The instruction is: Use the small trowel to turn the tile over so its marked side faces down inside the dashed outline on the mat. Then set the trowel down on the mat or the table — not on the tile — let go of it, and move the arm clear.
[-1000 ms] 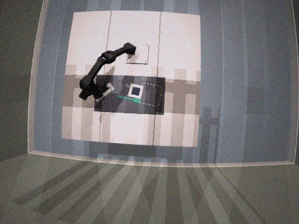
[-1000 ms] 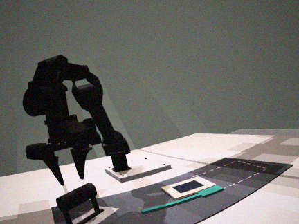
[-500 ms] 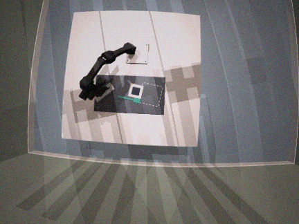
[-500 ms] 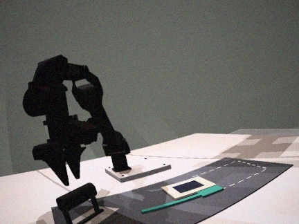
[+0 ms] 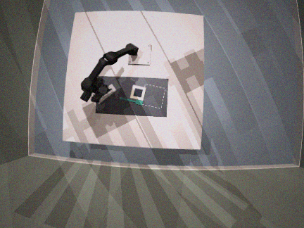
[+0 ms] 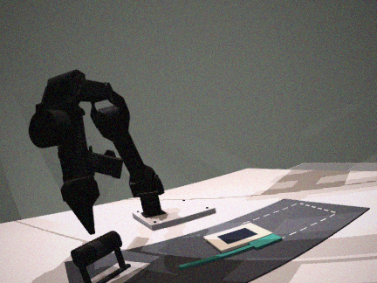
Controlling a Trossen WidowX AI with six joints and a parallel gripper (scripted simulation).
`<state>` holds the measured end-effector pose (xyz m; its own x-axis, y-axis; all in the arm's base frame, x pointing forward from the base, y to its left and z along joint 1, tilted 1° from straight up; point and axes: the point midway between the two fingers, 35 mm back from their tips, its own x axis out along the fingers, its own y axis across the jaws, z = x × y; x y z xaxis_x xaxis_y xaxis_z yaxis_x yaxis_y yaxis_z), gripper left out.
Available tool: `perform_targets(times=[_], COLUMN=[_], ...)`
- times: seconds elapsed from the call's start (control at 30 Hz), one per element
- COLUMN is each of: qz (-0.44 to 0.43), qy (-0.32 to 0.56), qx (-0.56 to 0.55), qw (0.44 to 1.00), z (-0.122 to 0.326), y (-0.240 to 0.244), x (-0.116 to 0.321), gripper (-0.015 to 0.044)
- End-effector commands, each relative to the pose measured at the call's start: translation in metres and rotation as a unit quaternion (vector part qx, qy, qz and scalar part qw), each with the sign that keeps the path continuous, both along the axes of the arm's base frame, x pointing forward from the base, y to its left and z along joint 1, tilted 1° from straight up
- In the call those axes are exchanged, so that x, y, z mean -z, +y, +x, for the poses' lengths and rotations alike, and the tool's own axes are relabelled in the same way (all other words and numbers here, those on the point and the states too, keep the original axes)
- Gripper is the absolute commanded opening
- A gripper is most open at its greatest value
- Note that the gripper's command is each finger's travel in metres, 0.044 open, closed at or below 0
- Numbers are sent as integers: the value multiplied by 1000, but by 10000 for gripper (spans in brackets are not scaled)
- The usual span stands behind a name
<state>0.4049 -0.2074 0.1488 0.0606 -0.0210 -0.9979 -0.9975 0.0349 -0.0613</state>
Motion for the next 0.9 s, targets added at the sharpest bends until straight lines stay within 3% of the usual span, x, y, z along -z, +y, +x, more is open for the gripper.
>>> perform_targets(times=[0.0,0.63,0.87], qz=[-2,-19,-20], qy=[2,10,10], qx=[-62,-378,-389], qw=[998,925,921], z=[-1,-2,-2], y=[1,1,1], x=[0,0,1], gripper=[270,270,270])
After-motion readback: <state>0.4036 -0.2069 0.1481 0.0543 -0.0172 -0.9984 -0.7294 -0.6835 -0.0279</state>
